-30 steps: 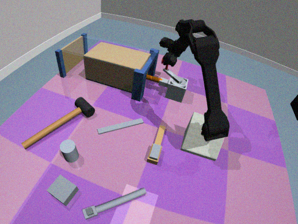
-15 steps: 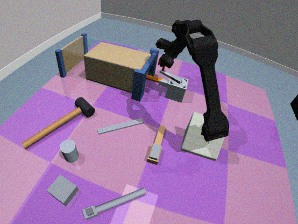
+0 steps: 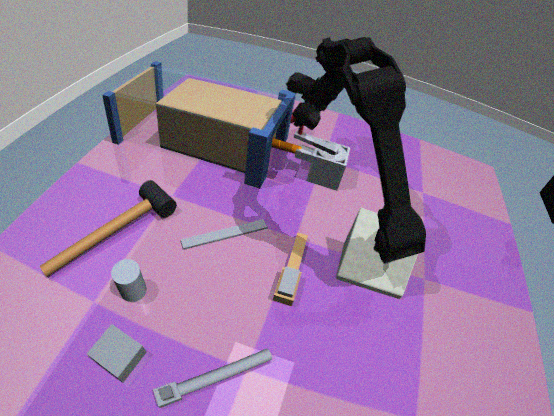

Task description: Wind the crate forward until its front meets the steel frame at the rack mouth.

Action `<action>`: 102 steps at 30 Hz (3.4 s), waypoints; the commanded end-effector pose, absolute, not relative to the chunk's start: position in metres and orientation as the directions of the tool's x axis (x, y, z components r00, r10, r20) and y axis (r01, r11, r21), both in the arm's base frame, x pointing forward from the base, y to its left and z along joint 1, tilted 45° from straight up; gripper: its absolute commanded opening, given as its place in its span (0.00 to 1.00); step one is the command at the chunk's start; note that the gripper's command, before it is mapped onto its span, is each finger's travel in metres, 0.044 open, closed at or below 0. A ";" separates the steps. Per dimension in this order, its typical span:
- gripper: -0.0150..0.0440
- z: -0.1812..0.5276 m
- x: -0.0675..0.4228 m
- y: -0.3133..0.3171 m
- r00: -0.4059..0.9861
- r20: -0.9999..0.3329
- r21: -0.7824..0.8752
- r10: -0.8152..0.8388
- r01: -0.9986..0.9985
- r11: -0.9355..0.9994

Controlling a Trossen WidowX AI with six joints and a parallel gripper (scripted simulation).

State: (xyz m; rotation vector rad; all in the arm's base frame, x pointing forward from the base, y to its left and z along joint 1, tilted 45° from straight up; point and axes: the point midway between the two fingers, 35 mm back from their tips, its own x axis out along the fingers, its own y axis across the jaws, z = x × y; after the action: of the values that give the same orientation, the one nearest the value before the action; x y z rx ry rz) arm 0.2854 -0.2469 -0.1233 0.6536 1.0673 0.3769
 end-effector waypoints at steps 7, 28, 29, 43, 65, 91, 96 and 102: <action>0.25 -0.109 0.285 -0.227 0.440 -0.661 0.686 0.608 0.028 0.727; 0.25 -0.092 0.279 -0.207 0.440 -0.660 0.688 0.609 0.028 0.725; 0.25 -0.091 0.278 -0.207 0.440 -0.660 0.688 0.609 0.028 0.725; 0.25 -0.081 0.270 -0.195 0.439 -0.660 0.689 0.610 0.029 0.724; 0.25 -0.067 0.251 -0.179 0.438 -0.659 0.690 0.611 0.030 0.723; 0.25 -0.056 0.222 -0.167 0.436 -0.660 0.691 0.612 0.032 0.722; 0.34 -0.057 0.234 -0.172 0.454 -0.657 0.678 0.601 0.009 0.735; 0.61 -0.057 0.234 -0.172 0.454 -0.657 0.678 0.601 0.009 0.735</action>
State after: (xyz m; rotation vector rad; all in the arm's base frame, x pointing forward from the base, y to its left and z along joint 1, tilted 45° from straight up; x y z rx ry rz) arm 0.2347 -0.1736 -0.0578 0.6612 1.0440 0.3971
